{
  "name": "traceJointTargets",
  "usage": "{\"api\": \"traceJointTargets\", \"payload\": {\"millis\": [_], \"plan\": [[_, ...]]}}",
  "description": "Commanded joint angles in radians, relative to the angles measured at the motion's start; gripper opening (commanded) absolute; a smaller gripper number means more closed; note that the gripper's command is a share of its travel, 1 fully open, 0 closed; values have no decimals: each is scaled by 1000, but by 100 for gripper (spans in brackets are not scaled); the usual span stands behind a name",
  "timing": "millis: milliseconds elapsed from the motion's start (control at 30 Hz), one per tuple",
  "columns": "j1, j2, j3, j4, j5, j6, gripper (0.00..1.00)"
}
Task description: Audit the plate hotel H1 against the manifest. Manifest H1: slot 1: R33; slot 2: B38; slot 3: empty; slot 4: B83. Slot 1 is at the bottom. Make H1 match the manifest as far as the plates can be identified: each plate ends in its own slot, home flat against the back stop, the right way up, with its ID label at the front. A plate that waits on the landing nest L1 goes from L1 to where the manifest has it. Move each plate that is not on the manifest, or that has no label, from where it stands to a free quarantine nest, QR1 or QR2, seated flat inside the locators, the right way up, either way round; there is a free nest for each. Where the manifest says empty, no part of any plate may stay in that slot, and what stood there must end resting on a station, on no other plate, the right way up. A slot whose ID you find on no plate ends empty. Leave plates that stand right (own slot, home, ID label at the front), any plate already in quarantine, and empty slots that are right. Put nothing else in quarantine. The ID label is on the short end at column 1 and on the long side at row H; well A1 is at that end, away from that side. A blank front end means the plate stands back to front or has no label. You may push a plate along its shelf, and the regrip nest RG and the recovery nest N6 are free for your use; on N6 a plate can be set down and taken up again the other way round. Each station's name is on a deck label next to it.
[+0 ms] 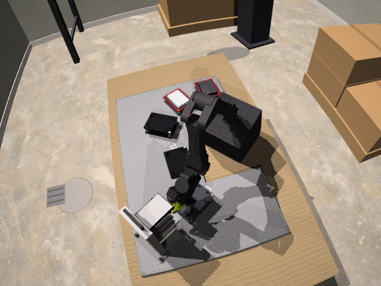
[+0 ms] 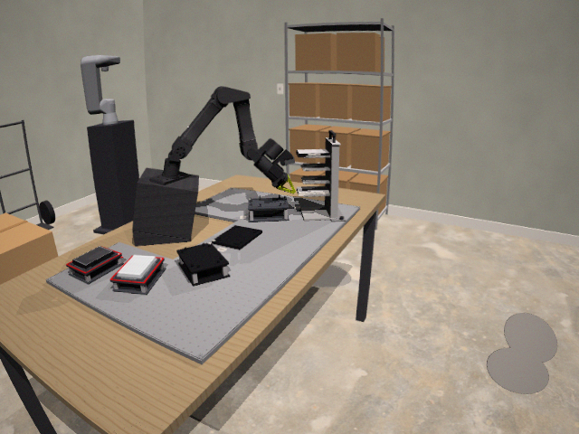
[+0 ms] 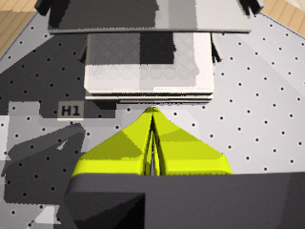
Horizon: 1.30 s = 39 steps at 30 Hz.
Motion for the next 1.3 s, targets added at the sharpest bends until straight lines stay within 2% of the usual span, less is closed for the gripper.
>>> {"api": "traceJointTargets", "payload": {"millis": [0, 500, 1267], "plan": [[14, -27, -23, 19, 10, 6, 0], [34, -65, -133, 88, 27, 17, 0], [63, -104, -264, 175, 52, 33, 0]]}}
